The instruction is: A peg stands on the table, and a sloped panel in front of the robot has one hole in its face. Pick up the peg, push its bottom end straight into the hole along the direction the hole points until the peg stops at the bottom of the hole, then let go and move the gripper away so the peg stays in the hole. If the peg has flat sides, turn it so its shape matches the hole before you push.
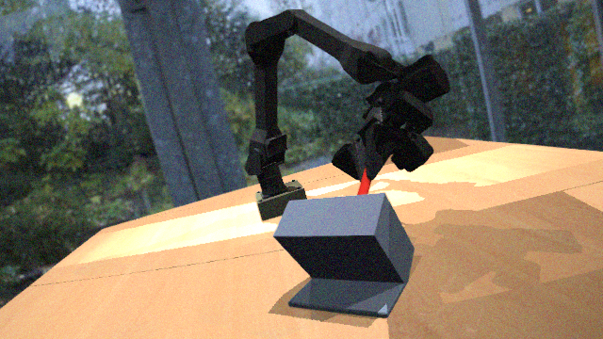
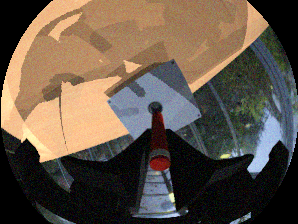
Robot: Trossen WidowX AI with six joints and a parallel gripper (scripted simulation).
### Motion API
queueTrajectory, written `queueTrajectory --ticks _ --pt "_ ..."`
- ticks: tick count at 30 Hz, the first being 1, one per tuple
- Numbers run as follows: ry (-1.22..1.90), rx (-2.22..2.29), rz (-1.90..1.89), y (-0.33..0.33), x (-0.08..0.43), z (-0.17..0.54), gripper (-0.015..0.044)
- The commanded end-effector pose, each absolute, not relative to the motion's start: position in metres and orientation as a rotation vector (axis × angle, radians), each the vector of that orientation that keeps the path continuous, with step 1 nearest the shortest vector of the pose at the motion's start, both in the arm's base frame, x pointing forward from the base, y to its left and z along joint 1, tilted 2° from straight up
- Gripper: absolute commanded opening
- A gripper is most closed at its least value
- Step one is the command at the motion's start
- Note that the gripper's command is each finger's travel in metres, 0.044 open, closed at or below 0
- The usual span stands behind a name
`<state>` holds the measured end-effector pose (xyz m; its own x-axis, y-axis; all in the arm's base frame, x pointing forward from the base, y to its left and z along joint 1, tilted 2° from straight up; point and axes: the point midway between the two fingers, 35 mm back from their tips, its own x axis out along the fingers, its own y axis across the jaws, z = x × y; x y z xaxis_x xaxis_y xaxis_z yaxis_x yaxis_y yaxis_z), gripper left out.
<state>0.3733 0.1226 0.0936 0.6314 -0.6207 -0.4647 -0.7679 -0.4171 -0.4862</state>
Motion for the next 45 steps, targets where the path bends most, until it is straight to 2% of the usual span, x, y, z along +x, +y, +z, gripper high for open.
queueTrajectory --ticks 1,45 --pt "1.084 -2.175 0.27 0.119 0.374 0.091 0.0" --pt "1.08 -2.17 0.256 0.106 0.388 0.082 0.0"
